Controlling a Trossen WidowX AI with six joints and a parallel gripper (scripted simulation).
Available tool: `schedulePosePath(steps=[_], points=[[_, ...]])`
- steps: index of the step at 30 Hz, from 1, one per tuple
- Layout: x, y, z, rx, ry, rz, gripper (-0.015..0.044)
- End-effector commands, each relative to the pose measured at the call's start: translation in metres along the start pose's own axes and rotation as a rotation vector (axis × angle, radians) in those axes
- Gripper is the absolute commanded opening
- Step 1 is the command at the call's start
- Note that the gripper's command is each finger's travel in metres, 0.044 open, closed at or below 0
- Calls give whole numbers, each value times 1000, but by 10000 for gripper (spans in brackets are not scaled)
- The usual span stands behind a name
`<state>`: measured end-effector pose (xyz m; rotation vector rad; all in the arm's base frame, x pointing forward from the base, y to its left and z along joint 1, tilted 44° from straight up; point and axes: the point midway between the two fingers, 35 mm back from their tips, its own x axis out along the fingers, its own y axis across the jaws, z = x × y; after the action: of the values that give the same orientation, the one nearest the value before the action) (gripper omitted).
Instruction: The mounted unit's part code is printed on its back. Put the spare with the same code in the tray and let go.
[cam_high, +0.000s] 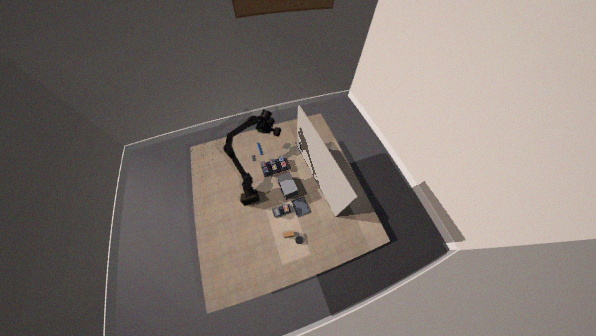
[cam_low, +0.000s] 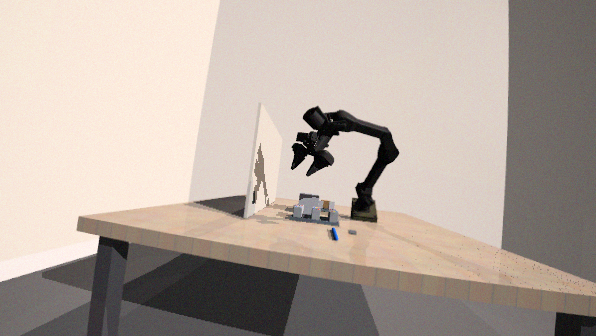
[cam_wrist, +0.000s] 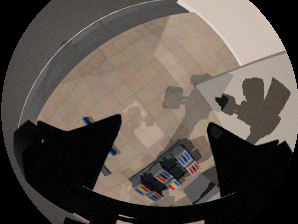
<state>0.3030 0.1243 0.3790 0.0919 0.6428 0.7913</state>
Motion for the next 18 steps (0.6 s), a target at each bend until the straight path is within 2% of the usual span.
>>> schedulePosePath(steps=[1,7,18], points=[[16,-52,-18,65,97,-76,440],[32,-125,-53,196,228,-115,440],[26,-265,-176,566,453,-82,440]])
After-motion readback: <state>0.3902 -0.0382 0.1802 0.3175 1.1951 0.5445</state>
